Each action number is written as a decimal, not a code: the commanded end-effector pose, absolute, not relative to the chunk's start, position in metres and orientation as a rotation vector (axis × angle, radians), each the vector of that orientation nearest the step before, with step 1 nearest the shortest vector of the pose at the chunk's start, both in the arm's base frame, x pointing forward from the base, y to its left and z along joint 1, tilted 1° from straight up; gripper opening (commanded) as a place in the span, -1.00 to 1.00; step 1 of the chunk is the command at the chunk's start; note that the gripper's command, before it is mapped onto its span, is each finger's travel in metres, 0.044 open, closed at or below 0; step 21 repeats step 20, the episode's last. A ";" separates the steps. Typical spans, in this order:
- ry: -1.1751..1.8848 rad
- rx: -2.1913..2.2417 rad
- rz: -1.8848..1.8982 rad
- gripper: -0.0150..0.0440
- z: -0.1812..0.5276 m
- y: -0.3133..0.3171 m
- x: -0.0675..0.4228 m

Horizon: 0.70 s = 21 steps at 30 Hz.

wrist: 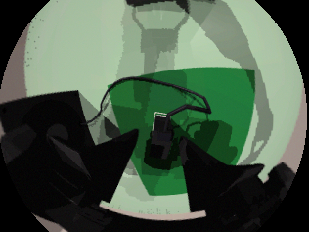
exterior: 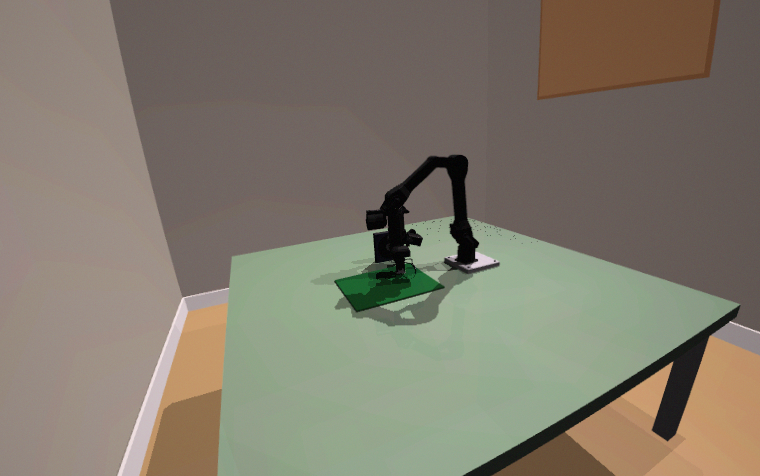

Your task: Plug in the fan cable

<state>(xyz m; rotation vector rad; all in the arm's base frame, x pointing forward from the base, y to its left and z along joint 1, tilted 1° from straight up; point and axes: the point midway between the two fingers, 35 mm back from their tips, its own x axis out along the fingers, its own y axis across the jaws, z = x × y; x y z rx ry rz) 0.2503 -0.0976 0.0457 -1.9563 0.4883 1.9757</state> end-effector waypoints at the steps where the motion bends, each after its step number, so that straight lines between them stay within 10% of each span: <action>1: 0.487 -1.975 1.960 0.39 0.078 -0.099 0.255; 21: 0.480 -1.980 1.952 0.39 0.100 -0.068 0.370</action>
